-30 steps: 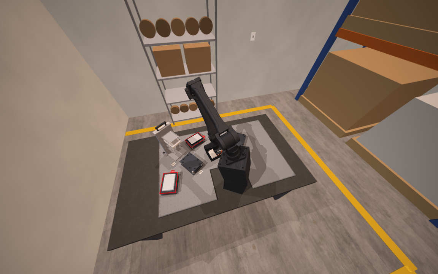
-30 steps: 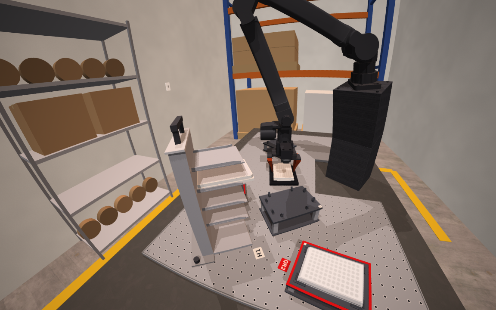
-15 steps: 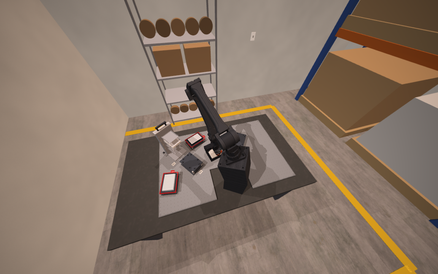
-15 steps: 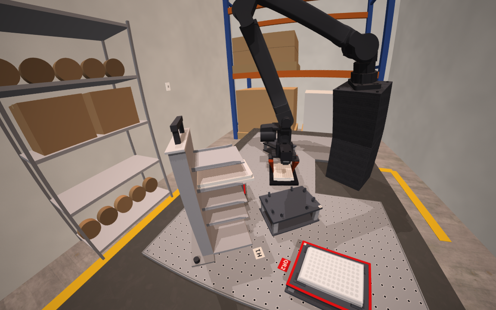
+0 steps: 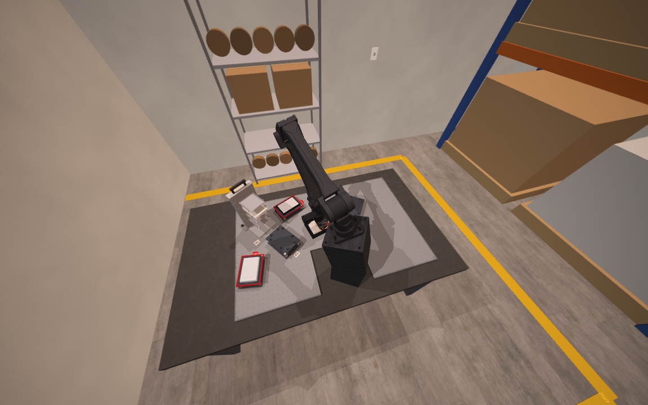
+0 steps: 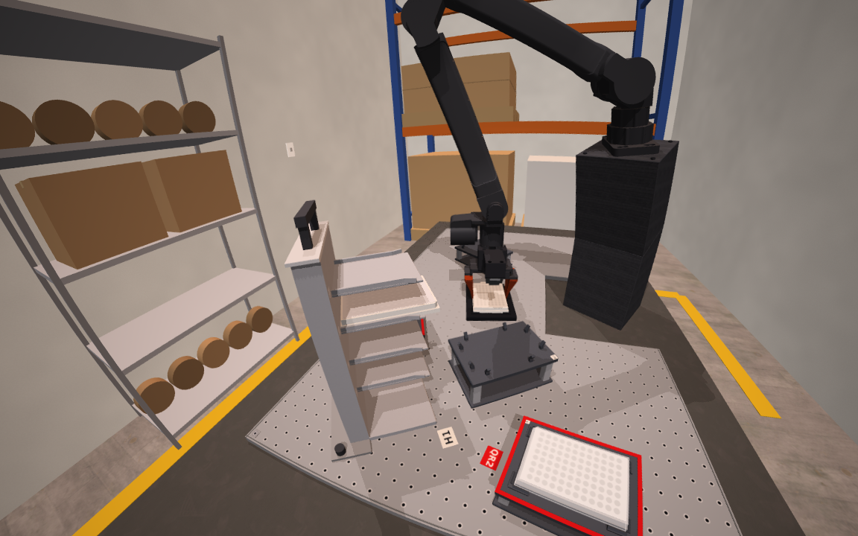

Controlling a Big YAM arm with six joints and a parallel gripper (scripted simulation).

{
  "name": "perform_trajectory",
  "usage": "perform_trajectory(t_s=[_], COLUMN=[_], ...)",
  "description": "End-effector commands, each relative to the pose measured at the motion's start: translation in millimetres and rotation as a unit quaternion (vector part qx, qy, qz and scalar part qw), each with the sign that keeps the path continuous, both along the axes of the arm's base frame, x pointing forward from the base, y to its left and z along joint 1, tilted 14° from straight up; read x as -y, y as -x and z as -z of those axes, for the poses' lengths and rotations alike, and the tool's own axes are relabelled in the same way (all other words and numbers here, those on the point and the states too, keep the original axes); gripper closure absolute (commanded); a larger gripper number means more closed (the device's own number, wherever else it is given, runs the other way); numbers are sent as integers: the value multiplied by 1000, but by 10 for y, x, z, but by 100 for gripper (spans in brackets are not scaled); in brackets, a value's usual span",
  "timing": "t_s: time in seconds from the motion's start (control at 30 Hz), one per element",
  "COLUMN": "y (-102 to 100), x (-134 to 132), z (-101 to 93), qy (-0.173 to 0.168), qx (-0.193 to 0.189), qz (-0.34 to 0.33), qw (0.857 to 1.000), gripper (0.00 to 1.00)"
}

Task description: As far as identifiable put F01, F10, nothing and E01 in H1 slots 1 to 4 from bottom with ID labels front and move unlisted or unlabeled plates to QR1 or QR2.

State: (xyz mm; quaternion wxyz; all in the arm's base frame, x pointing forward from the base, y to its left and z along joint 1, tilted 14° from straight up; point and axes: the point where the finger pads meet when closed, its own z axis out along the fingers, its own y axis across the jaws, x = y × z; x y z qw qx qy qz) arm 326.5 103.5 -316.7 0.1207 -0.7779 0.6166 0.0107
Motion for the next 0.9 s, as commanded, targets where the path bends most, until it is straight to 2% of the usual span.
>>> perform_trajectory(t_s=[0.0, 0.57, 0.63, 0.67, 0.73, 0.87], y=[68, 73, 73, 120, 80, 80], x=[-39, 72, 72, 83, 78, 84], z=[-36, -231, -231, -156, -259, -298], qy=[0, 1, 1, 2, 0, 0], qx=[-4, -4, -4, -10, -4, -3], qz=[0, 2, 2, 2, 2, 2], qw=[1000, 1000, 1000, 1000, 1000, 1000], gripper=[14, 14, 14, 14, 14, 14])
